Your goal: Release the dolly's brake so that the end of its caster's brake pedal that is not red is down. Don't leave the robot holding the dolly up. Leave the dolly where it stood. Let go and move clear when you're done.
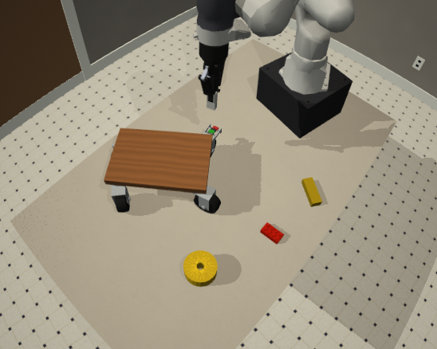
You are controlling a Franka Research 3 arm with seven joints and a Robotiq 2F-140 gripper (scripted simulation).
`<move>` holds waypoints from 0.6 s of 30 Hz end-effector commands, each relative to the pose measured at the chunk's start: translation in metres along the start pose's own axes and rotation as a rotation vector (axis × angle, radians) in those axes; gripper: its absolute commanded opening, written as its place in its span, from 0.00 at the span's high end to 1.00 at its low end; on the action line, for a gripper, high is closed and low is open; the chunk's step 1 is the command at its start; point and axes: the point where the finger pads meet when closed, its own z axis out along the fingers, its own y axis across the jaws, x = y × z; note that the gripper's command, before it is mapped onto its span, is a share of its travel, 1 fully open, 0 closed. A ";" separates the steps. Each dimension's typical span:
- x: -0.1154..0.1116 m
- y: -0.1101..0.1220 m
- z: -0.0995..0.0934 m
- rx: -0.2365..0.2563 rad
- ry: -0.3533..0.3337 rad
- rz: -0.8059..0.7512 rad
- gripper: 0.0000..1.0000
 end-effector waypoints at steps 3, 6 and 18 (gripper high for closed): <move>0.001 -0.002 0.001 0.003 0.003 0.015 1.00; 0.001 -0.002 0.001 0.003 0.003 0.004 1.00; 0.001 -0.001 0.010 0.012 -0.002 -0.489 1.00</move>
